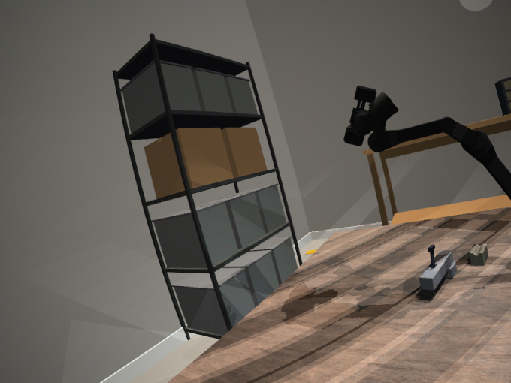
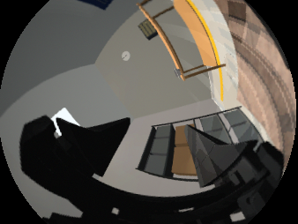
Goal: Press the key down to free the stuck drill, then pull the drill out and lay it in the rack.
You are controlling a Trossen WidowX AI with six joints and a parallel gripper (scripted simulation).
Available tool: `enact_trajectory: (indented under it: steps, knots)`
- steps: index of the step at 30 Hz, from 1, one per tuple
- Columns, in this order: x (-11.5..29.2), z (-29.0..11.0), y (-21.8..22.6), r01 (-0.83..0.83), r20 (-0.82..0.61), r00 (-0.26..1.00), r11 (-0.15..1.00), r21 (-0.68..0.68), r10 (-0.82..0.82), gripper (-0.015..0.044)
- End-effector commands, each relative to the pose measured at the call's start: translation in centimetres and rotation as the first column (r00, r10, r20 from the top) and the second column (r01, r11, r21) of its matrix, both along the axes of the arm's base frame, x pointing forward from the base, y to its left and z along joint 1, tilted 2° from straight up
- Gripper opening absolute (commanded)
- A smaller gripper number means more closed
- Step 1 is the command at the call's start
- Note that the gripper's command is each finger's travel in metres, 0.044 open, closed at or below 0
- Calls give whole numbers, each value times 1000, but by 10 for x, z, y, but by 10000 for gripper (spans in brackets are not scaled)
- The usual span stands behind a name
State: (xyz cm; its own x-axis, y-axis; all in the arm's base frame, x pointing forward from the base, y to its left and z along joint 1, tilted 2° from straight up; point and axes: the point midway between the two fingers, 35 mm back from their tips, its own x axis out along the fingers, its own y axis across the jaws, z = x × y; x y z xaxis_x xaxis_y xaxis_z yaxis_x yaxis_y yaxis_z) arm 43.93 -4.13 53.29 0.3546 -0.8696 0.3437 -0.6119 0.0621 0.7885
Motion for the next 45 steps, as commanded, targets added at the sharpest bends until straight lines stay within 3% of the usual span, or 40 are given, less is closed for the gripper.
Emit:
enact_trajectory:
  steps: [1,9,15,21,26,35,45]
  knots:
    - [0,0,0,0,0,1000,1000,0,0,374]
    - [1,0,1,-2,-11,1000,1000,-7,2,164]
    - [38,-12,31,-126,-353,934,969,-212,44,6]
    - [73,-52,70,-367,-688,725,866,-340,38,0]
    - [87,-102,100,-587,-878,479,741,-327,-9,0]
    - [82,-168,129,-786,-980,179,585,-198,-91,0]
    - [46,-248,154,-912,-962,-171,404,73,-213,0]
